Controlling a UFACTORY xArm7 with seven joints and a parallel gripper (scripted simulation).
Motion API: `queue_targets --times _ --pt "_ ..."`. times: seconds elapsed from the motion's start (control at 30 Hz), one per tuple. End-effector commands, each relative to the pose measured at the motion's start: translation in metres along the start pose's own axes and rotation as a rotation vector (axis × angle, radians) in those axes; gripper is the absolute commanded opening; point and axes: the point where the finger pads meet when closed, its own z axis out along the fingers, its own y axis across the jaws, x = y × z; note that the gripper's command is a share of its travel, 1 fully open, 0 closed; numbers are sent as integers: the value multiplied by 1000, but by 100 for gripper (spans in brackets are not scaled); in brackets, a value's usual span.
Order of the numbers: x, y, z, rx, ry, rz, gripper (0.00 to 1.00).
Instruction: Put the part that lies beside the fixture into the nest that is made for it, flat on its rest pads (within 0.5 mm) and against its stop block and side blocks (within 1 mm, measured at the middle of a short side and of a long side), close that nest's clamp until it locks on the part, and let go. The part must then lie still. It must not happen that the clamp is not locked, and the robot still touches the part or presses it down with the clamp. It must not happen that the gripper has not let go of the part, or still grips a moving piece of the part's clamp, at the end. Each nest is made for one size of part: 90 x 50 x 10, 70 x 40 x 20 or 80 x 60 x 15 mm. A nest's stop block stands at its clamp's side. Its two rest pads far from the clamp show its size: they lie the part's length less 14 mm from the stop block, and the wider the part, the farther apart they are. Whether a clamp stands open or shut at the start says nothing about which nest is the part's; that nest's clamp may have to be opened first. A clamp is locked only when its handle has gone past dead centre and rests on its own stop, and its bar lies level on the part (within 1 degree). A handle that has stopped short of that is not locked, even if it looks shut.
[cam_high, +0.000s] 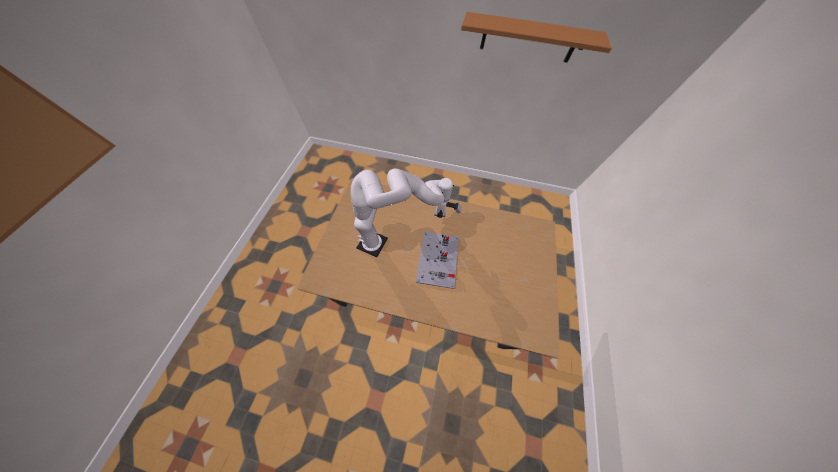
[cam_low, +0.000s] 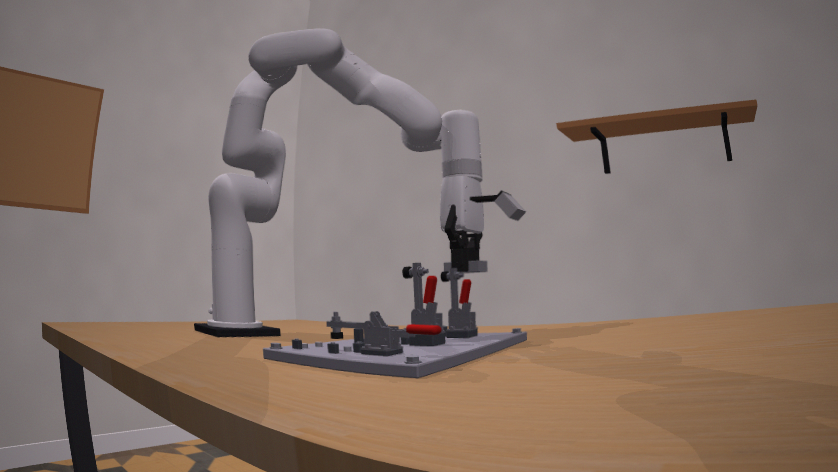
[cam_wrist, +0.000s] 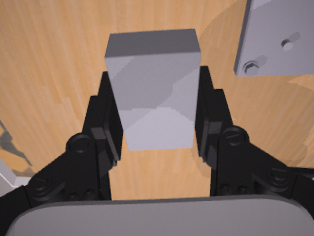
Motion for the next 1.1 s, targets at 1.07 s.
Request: queue_targets --times 1.07 --pt "-12 -1 18 2 4 0 0"
